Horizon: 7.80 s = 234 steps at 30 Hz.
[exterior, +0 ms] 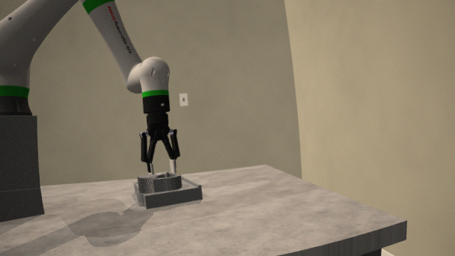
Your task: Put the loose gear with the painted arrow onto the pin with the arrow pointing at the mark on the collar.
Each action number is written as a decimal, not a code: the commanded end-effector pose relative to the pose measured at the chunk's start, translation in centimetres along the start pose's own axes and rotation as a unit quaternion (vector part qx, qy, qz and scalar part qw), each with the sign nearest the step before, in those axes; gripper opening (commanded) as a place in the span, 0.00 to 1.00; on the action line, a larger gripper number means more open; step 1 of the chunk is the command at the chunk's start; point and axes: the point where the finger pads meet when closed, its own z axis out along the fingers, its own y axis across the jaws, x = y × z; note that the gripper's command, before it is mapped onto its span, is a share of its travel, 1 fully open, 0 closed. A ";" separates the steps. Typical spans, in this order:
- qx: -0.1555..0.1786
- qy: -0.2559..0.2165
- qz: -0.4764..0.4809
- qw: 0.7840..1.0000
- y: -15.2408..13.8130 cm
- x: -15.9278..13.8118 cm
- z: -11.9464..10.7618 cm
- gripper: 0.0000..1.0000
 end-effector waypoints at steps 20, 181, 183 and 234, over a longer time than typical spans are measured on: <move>0.000 0.000 0.000 1.000 0.0 0.0 0.0 0.00; 0.000 0.000 0.000 1.000 4.7 11.7 -7.6 0.00; 0.000 0.000 0.000 1.000 4.7 11.7 -7.6 0.00; 0.000 0.000 -0.533 0.846 4.6 11.8 -7.6 0.00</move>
